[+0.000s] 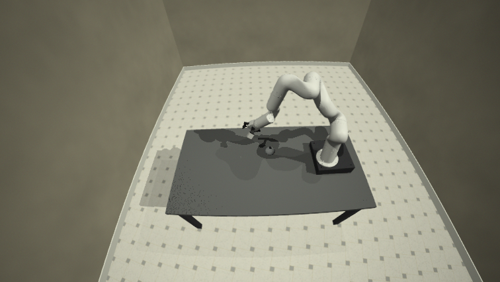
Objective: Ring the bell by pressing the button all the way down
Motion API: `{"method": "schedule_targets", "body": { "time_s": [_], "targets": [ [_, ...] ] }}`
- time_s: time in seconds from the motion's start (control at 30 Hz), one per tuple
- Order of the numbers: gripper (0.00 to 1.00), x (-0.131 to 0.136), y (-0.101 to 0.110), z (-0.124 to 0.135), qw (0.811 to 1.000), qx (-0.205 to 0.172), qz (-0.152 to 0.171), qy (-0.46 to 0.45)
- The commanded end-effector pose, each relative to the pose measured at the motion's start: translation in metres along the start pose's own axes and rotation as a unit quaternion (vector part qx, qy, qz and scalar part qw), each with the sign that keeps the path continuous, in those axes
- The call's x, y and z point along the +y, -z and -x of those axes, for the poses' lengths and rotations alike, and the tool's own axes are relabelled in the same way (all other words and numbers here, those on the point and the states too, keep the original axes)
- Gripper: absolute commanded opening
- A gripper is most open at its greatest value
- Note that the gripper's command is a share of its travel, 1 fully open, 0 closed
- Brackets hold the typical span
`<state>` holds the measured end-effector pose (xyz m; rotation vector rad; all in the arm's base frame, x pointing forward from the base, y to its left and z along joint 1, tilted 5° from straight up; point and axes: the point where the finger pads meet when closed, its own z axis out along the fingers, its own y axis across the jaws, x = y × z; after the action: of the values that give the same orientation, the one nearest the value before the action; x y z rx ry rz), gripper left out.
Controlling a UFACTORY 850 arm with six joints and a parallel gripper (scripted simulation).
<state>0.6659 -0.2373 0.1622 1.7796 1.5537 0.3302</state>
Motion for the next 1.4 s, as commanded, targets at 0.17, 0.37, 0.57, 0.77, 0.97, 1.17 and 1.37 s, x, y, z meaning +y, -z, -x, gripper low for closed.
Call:
{"method": "schedule_targets", "body": {
  "time_s": [0.17, 0.37, 0.57, 0.77, 0.97, 1.17, 1.37],
  "targets": [
    [1.0, -0.028, 0.016, -0.032, 0.987, 0.065, -0.047, 0.14],
    [1.0, -0.045, 0.026, -0.045, 0.97, 0.099, -0.067, 0.213],
    [1.0, -0.066, 0.04, -0.058, 0.942, 0.137, -0.089, 0.294],
    [1.0, -0.084, 0.052, -0.066, 0.912, 0.168, -0.105, 0.359],
    [1.0, -0.107, 0.069, -0.073, 0.866, 0.208, -0.123, 0.438],
    [1.0, -0.129, 0.087, -0.076, 0.814, 0.244, -0.138, 0.509],
    [1.0, -0.144, 0.099, -0.076, 0.775, 0.267, -0.147, 0.553]
  ]
}}
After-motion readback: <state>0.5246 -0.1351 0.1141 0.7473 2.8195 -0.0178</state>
